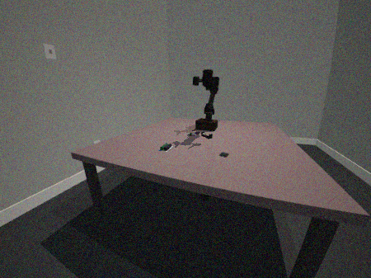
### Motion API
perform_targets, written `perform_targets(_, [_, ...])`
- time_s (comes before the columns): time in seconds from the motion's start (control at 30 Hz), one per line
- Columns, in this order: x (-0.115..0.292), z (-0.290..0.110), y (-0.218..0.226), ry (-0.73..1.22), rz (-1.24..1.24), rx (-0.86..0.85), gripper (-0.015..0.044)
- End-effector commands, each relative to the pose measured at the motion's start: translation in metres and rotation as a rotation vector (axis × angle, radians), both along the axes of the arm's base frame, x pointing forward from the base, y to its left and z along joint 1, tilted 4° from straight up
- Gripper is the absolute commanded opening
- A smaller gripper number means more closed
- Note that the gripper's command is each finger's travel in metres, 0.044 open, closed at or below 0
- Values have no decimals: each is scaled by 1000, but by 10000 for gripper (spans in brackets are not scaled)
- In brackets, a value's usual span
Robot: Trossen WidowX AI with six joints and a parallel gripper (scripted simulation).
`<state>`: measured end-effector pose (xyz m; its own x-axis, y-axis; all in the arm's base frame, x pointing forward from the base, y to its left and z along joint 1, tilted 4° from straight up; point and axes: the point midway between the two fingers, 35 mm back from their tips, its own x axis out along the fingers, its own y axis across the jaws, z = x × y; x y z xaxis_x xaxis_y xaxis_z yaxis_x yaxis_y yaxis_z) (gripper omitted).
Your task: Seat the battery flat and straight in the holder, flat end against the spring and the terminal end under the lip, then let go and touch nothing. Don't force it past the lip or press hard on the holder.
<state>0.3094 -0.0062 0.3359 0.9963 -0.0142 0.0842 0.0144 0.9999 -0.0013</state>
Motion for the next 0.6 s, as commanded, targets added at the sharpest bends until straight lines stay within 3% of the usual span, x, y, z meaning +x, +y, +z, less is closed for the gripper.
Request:
perform_targets(0.0, [2,-3,-1,13,-1,11,374])
perform_targets(0.2, [42,-96,-26,414,-111,390,225])
perform_targets(0.37, [47,-179,-49,723,-321,730,225])
perform_targets(0.57, [25,-259,-68,1003,-665,1081,225])
